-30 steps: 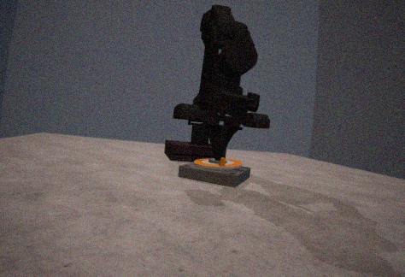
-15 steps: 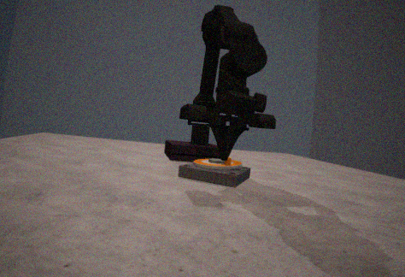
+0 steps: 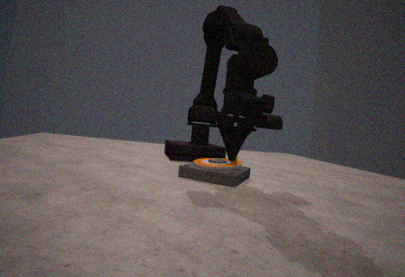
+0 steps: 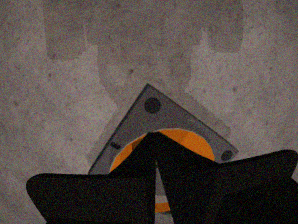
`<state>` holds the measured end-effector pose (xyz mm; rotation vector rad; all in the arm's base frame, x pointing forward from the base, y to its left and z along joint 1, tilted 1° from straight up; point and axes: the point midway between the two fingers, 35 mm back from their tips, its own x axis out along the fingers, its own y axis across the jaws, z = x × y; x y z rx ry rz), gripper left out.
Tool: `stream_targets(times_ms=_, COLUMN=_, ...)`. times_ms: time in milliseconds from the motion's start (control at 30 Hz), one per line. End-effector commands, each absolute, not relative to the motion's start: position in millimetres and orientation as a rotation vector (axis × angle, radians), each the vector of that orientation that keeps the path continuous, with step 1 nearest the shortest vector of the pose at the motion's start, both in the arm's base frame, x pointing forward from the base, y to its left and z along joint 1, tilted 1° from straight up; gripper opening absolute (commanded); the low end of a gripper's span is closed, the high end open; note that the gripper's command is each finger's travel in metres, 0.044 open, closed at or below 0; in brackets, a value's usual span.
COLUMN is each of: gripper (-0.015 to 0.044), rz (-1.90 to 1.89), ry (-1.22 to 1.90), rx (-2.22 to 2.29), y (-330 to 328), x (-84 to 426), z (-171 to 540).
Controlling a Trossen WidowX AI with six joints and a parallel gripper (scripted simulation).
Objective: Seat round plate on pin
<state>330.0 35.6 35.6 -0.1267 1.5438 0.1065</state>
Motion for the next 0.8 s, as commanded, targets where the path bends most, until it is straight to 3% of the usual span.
stream_targets(times_ms=0, gripper=0.0000, rz=0.112, ry=1.551, rx=-0.121, y=43.0, x=324.7, z=34.6)
stream_targets(times_ms=767, gripper=0.0000, rz=0.113, ry=1.552, rx=-0.120, y=54.7, x=316.6, z=49.1)
